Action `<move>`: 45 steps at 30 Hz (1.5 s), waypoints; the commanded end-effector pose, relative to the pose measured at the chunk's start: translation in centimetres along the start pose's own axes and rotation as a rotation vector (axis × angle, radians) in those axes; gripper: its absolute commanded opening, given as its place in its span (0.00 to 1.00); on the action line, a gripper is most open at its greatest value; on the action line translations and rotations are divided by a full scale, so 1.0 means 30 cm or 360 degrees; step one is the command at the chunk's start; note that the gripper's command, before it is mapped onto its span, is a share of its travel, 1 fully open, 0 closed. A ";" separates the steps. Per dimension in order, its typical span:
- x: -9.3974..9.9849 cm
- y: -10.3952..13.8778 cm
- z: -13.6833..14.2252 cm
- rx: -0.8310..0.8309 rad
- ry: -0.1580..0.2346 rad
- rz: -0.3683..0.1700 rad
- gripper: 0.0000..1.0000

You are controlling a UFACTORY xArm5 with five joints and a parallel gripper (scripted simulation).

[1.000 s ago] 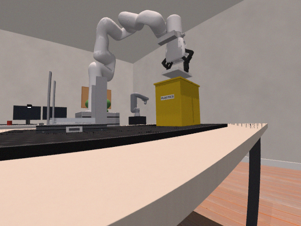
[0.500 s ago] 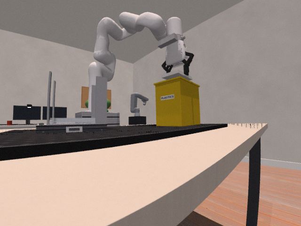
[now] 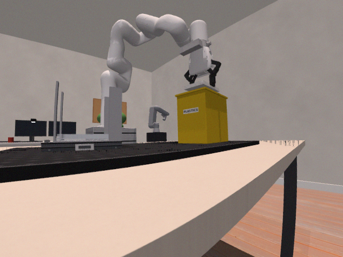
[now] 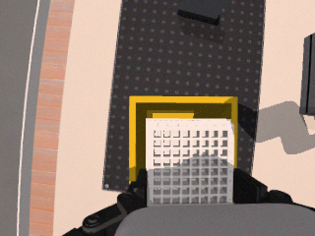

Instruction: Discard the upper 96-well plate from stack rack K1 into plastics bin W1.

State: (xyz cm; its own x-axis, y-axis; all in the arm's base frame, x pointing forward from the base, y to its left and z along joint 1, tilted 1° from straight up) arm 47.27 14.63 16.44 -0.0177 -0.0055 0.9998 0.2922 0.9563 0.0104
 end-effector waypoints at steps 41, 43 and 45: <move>-0.012 0.002 -0.003 0.0000 -0.0005 -0.0004 0.00; -0.013 0.002 -0.003 0.0000 -0.0005 -0.0004 0.00; -0.015 0.002 -0.003 0.0000 -0.0005 -0.0004 0.00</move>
State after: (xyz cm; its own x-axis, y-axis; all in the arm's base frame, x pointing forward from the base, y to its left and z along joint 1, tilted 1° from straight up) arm 47.27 14.62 15.89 -0.0176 -0.0054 0.9998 0.2922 0.9563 0.0103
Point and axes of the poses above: the point where the finger pads meet when closed, its own x axis back along the fingers, its own z axis across the jaws, y = z × x, the point moved 1 cm from there along x, back along the fingers, and after that the axes turned 14 degrees about -x, right-handed, at the moved point
